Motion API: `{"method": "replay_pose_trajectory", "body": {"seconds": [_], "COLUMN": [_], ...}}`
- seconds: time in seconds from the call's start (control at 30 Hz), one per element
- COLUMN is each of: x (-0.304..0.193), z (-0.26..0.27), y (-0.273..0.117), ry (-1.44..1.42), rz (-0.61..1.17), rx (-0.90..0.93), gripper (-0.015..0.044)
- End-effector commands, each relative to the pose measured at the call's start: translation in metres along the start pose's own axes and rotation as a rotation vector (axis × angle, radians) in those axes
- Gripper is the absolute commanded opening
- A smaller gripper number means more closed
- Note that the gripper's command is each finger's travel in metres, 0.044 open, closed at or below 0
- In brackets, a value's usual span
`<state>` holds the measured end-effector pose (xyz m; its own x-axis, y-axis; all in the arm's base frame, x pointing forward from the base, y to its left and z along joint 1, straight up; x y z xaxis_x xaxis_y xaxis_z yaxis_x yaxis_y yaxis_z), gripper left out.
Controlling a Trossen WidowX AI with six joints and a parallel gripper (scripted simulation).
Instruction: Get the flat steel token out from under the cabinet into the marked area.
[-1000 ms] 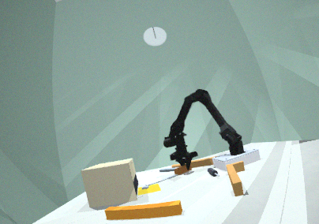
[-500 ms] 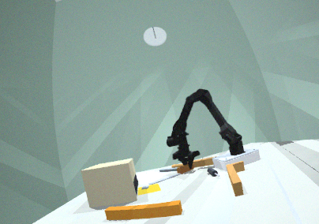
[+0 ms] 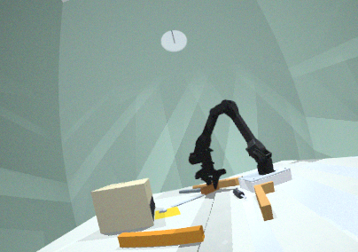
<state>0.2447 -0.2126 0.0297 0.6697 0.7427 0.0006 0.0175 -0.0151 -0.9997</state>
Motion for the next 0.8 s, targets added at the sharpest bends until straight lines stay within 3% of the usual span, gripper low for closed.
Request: {"method": "replay_pose_trajectory", "body": {"seconds": [0.0, 0.77], "x": [0.0, -0.005], "z": [0.0, -0.011], "y": [0.0, -0.001], "ry": [-0.025, -0.118], "rz": [-0.006, -0.006], "rx": [-0.004, -0.005], "gripper": [0.0, 0.0]}}
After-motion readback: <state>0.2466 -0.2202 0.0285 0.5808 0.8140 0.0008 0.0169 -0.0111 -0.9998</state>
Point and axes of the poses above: the point midway between the two fingers, 35 mm back from their tips, its own y axis out along the fingers, its own z axis across the jaws, x = y × z, the point moved 3 cm from there along -y, back along the fingers, and after that the axes turned 6 degrees about -y, right-handed, at the moved point
